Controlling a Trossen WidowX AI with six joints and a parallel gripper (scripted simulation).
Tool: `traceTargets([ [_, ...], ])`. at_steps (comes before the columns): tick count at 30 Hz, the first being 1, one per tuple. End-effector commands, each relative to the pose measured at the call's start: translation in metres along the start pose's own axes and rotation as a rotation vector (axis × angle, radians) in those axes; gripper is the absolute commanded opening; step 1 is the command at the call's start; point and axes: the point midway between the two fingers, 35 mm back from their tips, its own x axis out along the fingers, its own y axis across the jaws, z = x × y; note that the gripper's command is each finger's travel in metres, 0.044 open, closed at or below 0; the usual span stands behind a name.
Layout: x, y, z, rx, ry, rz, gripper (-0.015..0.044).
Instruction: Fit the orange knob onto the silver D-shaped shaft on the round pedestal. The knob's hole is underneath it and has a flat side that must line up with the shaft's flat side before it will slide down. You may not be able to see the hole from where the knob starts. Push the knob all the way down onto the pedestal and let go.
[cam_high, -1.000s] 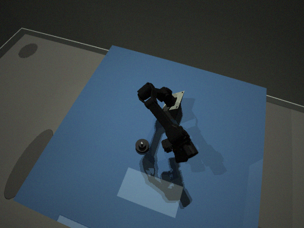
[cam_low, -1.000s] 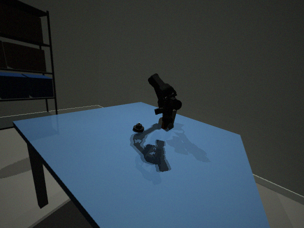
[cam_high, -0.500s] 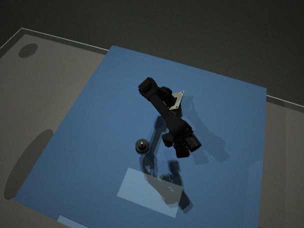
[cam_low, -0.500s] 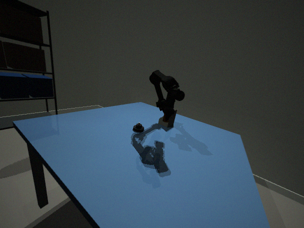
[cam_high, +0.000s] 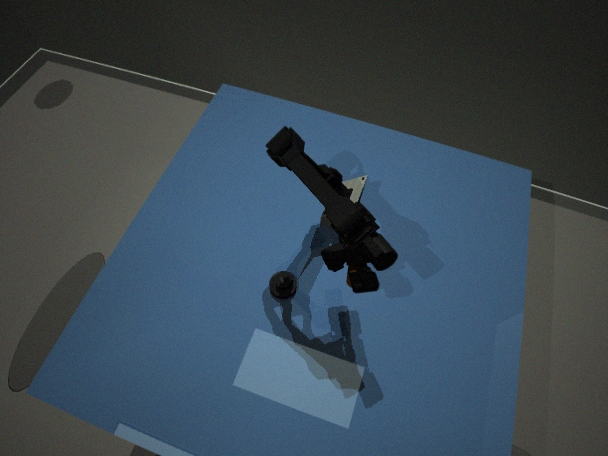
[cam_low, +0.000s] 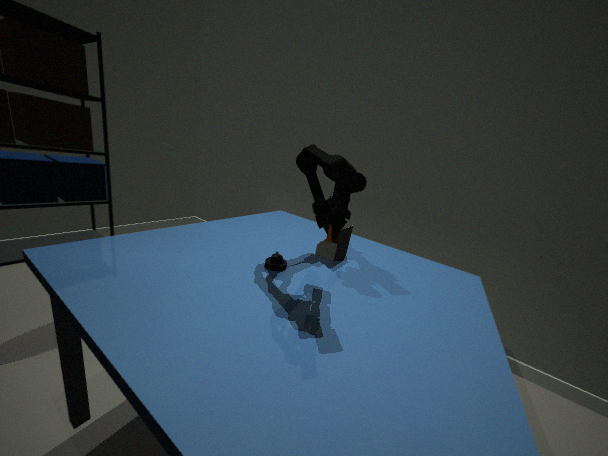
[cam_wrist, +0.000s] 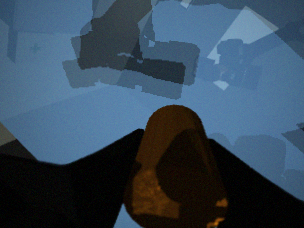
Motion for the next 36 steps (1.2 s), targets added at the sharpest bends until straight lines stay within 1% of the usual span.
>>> traceTargets([
  [1, -0.007, -0.001, 0.0, -0.004, -0.005, 0.068, 0.0],
  [29, -0.067, -0.014, -0.002, -0.011, -0.002, 0.637, 0.0],
  [31, -0.07, -0.015, -0.002, -0.01, -0.002, 0.664, 0.0],
  [36, -0.07, -0.015, -0.002, -0.01, -0.002, 0.673, 0.0],
])
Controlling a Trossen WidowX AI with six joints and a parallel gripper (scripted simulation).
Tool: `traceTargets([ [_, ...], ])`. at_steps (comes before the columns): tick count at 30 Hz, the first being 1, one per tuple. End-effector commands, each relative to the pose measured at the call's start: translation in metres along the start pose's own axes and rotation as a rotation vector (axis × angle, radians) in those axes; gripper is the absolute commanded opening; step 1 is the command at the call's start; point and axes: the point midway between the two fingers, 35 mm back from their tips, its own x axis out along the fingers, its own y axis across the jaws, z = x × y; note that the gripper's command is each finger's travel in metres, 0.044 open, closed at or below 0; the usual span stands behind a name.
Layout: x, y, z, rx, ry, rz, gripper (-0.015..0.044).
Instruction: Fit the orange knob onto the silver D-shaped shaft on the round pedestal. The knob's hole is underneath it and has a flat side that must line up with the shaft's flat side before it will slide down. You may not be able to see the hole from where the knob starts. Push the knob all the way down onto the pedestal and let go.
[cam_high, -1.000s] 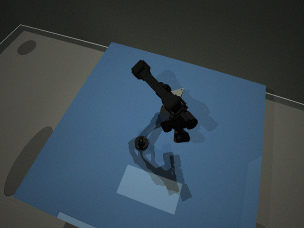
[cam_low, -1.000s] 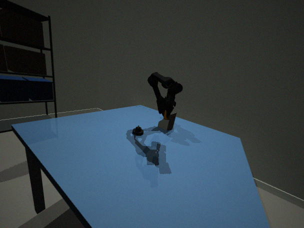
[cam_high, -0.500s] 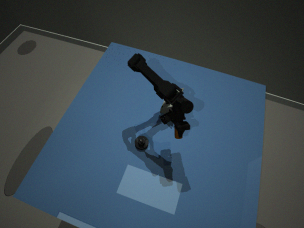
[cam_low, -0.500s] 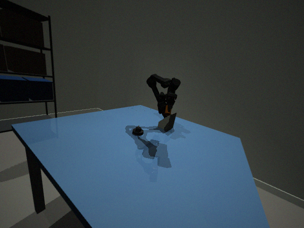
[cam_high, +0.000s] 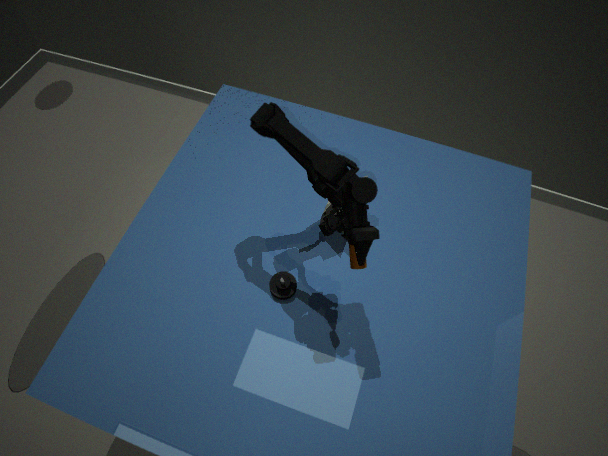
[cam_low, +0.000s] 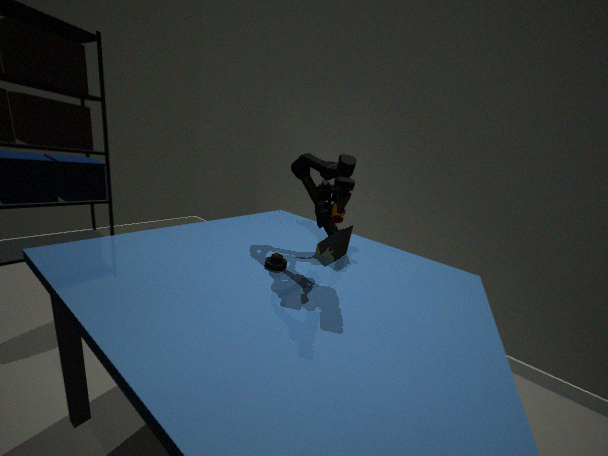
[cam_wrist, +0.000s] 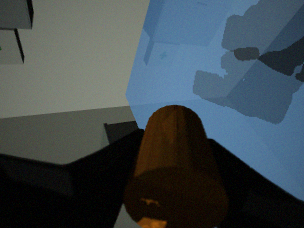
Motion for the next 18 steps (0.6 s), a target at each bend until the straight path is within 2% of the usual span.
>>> traceTargets([
  [1, -0.0011, 0.0004, 0.0009, -0.001, -0.005, 0.019, 0.0],
  [12, -0.0008, -0.0034, 0.0009, -0.001, -0.005, 0.128, 0.0],
  [18, 0.0, -0.0037, 0.0001, -0.004, -0.004, 0.101, 0.0],
])
